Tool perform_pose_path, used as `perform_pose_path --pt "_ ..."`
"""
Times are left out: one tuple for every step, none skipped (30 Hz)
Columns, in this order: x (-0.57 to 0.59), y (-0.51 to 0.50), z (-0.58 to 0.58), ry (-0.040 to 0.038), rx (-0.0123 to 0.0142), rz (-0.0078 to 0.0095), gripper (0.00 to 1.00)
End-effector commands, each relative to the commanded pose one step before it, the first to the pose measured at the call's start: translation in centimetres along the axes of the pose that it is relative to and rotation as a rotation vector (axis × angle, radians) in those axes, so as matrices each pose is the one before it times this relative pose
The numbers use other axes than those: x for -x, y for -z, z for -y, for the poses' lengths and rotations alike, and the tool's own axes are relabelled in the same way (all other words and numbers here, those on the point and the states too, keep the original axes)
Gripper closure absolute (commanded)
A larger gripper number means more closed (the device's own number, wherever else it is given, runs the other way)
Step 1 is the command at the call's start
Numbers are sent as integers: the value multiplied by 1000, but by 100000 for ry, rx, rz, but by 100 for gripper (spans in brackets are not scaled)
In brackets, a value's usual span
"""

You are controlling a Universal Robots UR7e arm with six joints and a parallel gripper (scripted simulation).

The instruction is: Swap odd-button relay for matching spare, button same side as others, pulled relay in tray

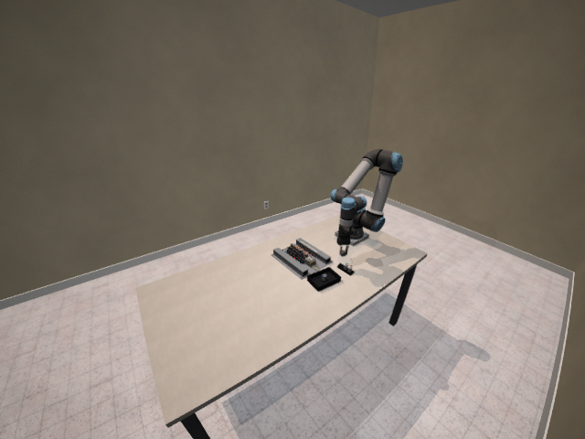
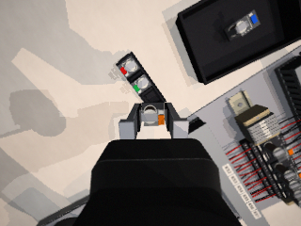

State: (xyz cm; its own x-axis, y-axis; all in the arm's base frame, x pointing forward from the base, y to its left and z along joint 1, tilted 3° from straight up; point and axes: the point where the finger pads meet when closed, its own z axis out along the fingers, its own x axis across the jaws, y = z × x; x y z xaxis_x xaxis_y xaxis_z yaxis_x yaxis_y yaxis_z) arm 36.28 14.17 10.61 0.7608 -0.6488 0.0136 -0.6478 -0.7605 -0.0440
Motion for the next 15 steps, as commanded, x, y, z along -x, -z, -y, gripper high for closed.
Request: perform_pose_path --pt "-32 36 30 3429 -416 225 100" --pt "0 0 0 0 0 0 100" --pt "0 0 0 0 0 0 100" --pt "0 0 0 0 0 0 100" --pt "0 0 0 0 0 0 100" --pt "0 0 0 0 0 0 100" --pt "0 0 0 0 0 0 100" --pt "-2 -1 -1 4263 44 -37 100" --pt "1 0 1 4600 -6 3 100" --pt "1 0 1 4600 -6 3 100" --pt "1 0 1 4600 -6 3 100" --pt "1 0 1 4600 -6 3 100" --pt "0 0 0 0 0 0 100" --pt "0 0 0 0 0 0 100" --pt "0 0 0 0 0 0 100"
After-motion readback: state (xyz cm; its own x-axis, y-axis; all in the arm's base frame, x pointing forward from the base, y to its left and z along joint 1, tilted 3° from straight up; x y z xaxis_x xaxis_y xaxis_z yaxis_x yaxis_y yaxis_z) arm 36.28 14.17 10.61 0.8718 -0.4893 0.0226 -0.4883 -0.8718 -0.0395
